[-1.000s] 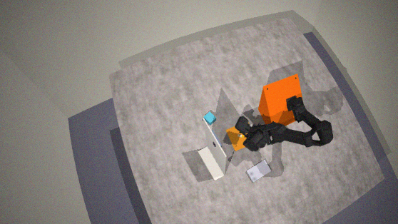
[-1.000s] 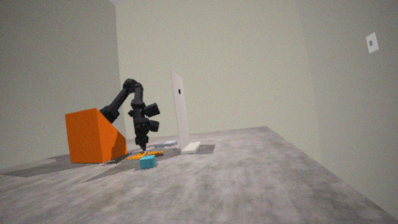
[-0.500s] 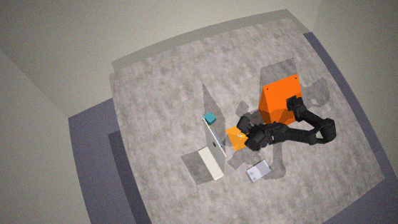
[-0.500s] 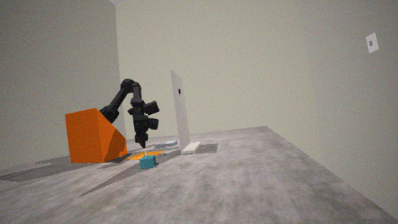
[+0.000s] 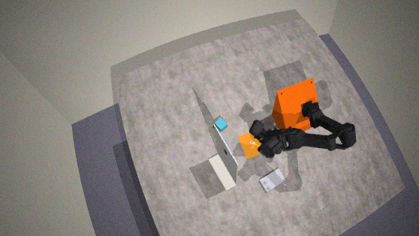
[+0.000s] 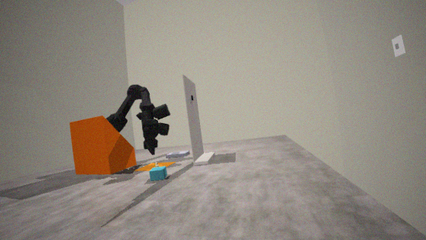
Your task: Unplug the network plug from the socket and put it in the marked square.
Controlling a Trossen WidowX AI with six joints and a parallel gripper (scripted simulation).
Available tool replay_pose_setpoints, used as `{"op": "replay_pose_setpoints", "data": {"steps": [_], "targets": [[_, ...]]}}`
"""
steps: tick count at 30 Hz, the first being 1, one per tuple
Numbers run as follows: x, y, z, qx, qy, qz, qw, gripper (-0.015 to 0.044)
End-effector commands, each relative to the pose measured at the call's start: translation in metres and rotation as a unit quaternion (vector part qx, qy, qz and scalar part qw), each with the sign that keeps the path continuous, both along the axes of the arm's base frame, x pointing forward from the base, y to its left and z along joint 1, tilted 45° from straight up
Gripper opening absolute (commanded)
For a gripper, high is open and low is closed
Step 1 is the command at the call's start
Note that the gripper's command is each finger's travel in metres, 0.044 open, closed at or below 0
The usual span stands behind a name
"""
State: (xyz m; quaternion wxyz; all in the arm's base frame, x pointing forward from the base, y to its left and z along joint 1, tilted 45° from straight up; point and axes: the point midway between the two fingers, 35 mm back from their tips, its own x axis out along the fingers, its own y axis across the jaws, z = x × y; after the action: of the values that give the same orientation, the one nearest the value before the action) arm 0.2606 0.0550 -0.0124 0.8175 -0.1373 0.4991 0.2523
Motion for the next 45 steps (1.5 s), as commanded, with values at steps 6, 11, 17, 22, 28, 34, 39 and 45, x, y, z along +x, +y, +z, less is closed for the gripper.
{"op": "replay_pose_setpoints", "data": {"steps": [6, 11, 17, 22, 28, 34, 39, 45], "targets": [[0.003, -0.010, 0.013, 0.001, -0.004, 0.002, 1.000, 0.0156], [0.004, -0.015, 0.018, 0.000, -0.004, 0.002, 1.000, 0.0156], [0.003, -0.021, 0.024, 0.000, -0.004, 0.002, 1.000, 0.0156], [0.003, -0.026, 0.030, 0.000, -0.004, 0.002, 1.000, 0.0156], [0.002, -0.033, 0.037, 0.000, -0.004, 0.001, 1.000, 0.0156], [0.000, -0.038, 0.044, 0.000, -0.005, 0.001, 1.000, 0.0156], [-0.001, -0.043, 0.049, 0.001, -0.005, 0.001, 1.000, 0.0156], [-0.002, -0.047, 0.049, -0.001, 0.000, 0.000, 1.000, 0.0156]]}}
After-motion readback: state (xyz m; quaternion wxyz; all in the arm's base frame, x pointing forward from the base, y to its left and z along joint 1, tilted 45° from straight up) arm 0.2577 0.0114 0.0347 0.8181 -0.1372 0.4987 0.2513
